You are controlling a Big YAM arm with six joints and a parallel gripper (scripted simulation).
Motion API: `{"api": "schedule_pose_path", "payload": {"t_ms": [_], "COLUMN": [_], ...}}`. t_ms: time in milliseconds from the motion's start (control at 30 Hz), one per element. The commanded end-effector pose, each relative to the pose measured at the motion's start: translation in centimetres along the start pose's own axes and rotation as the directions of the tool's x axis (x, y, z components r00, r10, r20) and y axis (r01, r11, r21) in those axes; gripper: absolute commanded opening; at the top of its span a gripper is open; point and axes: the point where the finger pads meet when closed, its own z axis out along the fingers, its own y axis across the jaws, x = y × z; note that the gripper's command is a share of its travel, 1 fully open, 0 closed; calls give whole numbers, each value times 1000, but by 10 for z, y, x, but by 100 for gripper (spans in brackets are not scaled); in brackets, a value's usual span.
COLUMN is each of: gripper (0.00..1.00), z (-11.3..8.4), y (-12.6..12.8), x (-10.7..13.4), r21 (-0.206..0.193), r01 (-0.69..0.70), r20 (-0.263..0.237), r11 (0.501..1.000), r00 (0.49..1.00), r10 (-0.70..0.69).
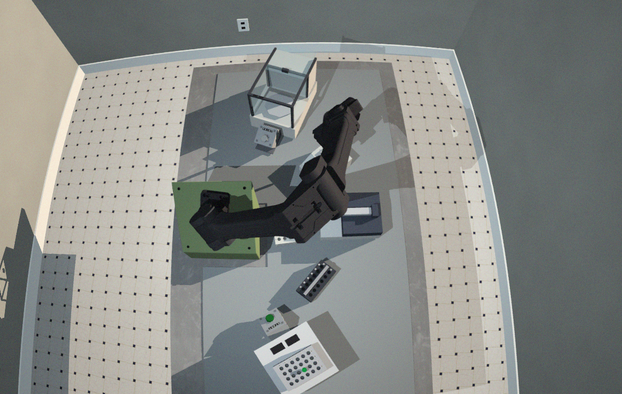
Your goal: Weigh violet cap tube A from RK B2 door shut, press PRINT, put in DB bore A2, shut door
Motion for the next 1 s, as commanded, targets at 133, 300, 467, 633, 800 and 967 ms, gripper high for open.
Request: {"api": "schedule_pose_path", "payload": {"t_ms": [133,300,467,633,800,967], "gripper": [9,9,9,9,9,9], "z": [-7,-7,-7,-7,-7,-7], "y": [-4,-4,-4,-4,-4,-4], "x": [-12,-12,-11,-11,-11,-11], "r21": [2,2,2,2,2,2], "r01": [-6,-6,-6,-6,-6,-6], "r20": [25,25,25,25,25,25], "r11": [1000,1000,1000,1000,1000,1000], "r00": [1000,1000,1000,1000,1000,1000], "r10": [6,6,6,6,6,6]}}
